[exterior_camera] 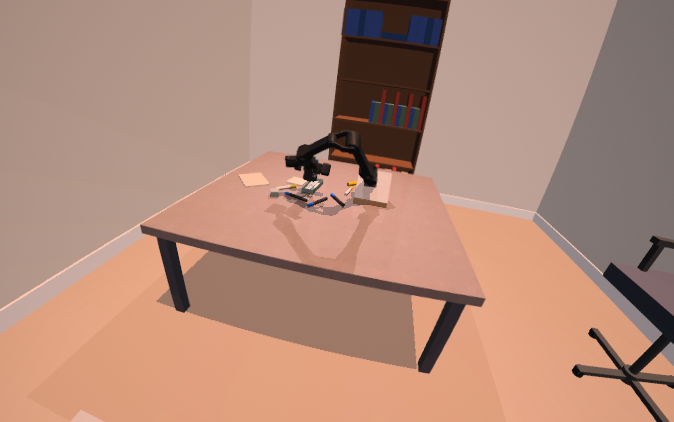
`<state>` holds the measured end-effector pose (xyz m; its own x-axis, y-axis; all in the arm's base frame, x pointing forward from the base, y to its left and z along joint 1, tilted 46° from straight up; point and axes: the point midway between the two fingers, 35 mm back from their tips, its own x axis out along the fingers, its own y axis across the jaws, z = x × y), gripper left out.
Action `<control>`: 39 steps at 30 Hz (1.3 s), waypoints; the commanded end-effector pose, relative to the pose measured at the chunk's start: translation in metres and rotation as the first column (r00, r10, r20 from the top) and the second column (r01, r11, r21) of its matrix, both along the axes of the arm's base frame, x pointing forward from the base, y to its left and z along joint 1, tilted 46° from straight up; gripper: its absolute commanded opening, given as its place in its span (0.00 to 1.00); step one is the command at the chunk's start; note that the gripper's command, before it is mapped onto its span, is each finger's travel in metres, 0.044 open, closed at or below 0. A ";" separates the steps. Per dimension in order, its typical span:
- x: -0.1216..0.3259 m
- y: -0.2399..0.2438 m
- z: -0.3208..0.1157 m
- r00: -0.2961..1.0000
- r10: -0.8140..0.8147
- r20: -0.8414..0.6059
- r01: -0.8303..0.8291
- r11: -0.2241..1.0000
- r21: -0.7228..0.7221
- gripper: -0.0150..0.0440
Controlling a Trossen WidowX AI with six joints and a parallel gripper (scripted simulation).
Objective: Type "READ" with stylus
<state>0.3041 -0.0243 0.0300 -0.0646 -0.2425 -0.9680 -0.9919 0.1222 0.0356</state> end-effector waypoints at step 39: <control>-0.003 0.022 -0.022 1.000 -0.002 0.000 0.002 1.000 -0.001 0.39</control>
<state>0.3018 -0.0037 0.0106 -0.0599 -0.2467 -0.9672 -0.9922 0.1208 0.0307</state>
